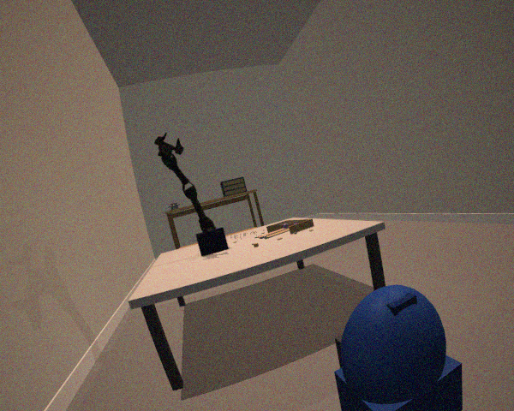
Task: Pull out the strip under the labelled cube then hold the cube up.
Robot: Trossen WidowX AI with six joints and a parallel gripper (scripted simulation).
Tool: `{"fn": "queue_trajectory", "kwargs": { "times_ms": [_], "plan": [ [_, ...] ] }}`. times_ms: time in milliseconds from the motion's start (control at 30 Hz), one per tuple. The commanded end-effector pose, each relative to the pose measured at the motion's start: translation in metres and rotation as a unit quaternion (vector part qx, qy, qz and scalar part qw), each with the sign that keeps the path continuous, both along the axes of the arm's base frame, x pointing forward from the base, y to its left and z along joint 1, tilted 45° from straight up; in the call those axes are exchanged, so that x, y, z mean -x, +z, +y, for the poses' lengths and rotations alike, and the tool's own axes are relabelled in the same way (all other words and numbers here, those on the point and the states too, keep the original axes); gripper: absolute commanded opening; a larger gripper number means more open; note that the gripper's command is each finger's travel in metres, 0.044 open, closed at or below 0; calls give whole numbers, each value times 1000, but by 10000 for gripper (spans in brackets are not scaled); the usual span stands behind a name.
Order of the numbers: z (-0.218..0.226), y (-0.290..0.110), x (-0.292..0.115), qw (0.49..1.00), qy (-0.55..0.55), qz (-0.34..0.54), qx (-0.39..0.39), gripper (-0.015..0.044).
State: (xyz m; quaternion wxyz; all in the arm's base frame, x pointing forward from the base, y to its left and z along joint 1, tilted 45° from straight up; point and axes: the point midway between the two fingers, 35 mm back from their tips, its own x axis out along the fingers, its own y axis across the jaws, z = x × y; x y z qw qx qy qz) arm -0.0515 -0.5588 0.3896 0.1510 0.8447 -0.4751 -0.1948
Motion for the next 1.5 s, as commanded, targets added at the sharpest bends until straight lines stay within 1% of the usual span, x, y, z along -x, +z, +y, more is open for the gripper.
{"fn": "queue_trajectory", "kwargs": {
  "times_ms": [0, 67, 200, 400, 600, 833, 1000, 1133, 1300, 1467],
  "plan": [
    [0, -1, -3, 1000, 3, 3, 1, 400],
    [0, -10, -25, 999, 31, 29, 11, 400],
    [8, -37, -92, 986, 118, 104, 47, 400],
    [41, -81, -188, 940, 246, 202, 120, 400],
    [97, -125, -272, 863, 365, 278, 211, 400],
    [188, -178, -346, 738, 482, 332, 335, 400],
    [265, -214, -379, 631, 546, 346, 429, 400],
    [330, -243, -392, 537, 583, 343, 505, 400],
    [412, -277, -390, 413, 609, 320, 597, 400],
    [488, -308, -370, 291, 612, 279, 680, 400]
  ]
}}
